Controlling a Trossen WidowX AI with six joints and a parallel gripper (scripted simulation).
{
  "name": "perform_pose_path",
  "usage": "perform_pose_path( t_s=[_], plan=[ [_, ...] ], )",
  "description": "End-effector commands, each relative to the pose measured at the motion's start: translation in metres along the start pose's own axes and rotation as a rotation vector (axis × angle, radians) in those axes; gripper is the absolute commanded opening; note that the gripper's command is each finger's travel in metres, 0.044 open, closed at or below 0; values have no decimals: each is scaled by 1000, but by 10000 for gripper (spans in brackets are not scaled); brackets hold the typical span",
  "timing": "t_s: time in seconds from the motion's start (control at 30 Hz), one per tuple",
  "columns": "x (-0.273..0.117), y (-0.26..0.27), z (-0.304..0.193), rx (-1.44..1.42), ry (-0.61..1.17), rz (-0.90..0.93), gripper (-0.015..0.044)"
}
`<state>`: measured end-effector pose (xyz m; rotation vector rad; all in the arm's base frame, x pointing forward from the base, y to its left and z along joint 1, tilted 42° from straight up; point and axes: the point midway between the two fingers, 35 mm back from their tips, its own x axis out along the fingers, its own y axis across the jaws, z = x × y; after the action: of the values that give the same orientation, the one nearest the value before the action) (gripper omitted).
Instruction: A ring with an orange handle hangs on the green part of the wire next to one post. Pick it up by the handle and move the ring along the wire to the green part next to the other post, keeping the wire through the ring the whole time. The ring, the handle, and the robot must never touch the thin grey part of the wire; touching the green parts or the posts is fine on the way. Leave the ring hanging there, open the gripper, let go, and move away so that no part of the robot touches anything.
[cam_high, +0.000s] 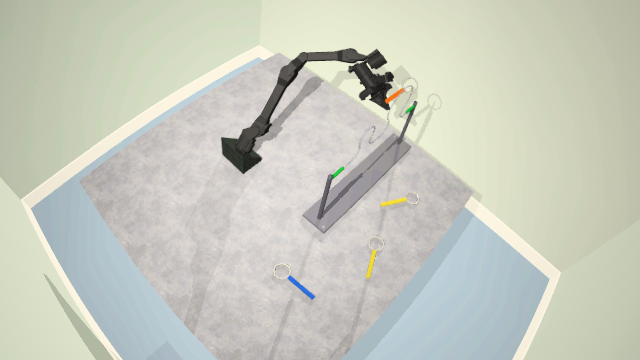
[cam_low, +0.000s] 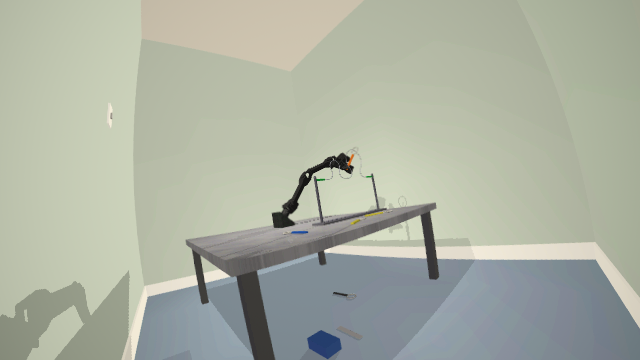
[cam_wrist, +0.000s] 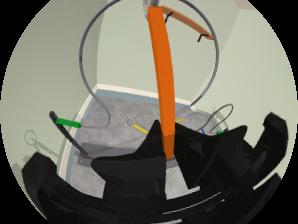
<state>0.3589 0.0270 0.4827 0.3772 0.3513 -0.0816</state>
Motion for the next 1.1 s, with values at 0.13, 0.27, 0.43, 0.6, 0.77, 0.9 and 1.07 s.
perform_pose_path(
  t_s=[0.13, 0.27, 0.43, 0.6, 0.77, 0.9, 1.07],
  plan=[
    [1, 4, -1, 97, 2, 45, -150],
    [1, 6, -1, 142, 1, 67, -150],
    [1, 8, -1, 199, 0, 94, -150],
    [1, 10, 0, 255, -2, 121, -150],
    [1, 13, 0, 312, -3, 148, -150],
    [0, 14, 1, 357, -4, 170, -150],
    [0, 17, 2, 414, -6, 196, -150]
  ],
)
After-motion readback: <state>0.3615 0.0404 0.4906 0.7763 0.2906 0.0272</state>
